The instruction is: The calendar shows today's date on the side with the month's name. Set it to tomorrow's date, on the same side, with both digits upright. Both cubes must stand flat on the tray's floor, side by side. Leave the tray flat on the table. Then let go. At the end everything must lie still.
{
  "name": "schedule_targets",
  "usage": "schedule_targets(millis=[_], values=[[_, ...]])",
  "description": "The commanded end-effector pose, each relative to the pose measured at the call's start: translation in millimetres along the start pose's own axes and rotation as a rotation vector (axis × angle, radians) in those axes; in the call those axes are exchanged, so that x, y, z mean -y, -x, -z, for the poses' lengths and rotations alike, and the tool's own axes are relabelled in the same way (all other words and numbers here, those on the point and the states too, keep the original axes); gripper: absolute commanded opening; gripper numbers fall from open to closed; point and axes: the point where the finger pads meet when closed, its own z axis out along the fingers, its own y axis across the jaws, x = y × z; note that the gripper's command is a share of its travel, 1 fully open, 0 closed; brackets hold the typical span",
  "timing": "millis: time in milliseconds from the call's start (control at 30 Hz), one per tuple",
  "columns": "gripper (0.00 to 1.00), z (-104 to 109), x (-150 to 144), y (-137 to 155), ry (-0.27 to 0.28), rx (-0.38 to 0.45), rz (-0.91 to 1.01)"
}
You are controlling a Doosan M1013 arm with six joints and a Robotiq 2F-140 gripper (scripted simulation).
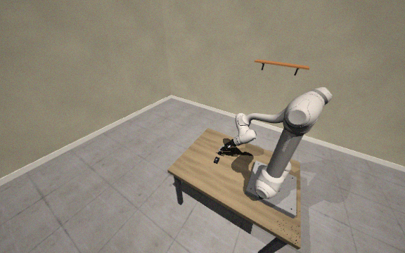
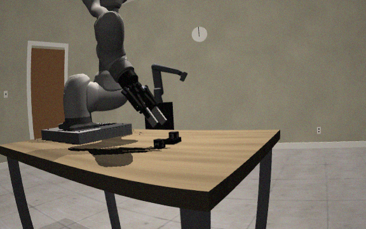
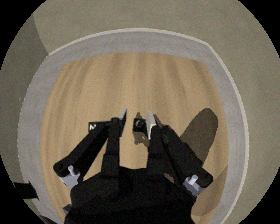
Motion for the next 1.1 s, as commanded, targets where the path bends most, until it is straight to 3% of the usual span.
schedule_targets(millis=[0, 1067], values=[[0.28, -0.3, -3.0, 1.3, 0.055, -0.094, 0.007], [0.28, -2.2, -3.9, 6.8, 0.057, -0.094, 0.007]])
